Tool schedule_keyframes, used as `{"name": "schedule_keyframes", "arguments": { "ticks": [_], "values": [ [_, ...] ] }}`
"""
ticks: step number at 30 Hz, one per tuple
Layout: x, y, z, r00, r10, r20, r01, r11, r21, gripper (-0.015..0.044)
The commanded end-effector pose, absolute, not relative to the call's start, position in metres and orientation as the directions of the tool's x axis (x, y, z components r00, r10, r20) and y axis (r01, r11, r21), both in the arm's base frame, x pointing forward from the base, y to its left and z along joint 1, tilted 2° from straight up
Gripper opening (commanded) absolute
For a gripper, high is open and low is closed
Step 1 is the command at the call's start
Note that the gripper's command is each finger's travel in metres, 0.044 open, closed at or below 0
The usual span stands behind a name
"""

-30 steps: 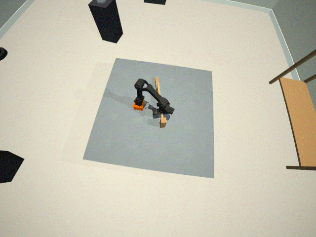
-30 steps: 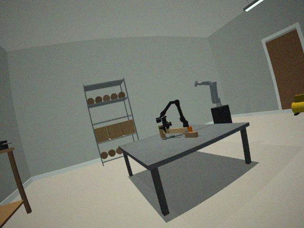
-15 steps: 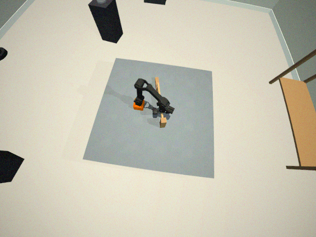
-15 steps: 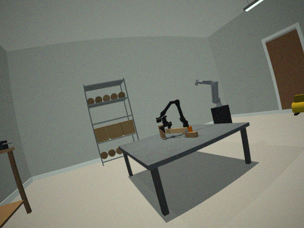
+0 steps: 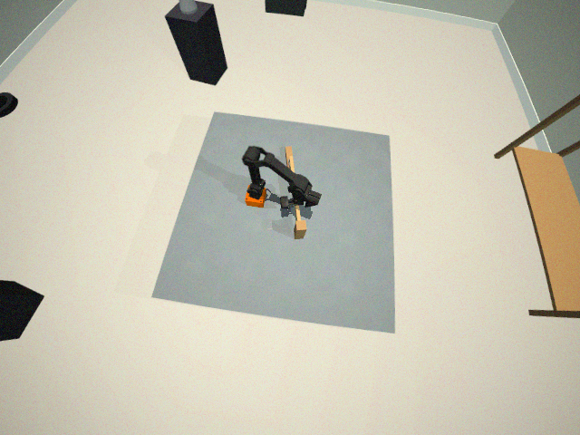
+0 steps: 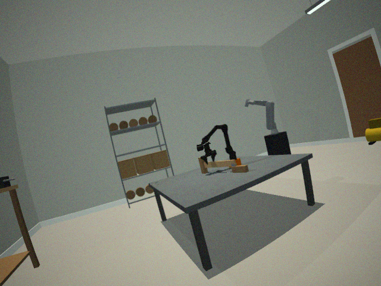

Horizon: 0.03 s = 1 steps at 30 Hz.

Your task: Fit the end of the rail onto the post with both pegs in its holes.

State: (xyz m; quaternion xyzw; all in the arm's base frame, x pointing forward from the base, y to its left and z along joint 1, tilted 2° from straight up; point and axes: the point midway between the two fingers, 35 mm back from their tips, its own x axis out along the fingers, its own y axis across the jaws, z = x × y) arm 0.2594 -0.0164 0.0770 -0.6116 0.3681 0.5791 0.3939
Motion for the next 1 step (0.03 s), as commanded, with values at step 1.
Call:
{"name": "schedule_keyframes", "arguments": {
  "ticks": [1],
  "values": [
    [0.2589,-0.0161,0.0775,0.057,0.007,-0.998,-0.909,-0.414,-0.055,0.044]
  ]
}}
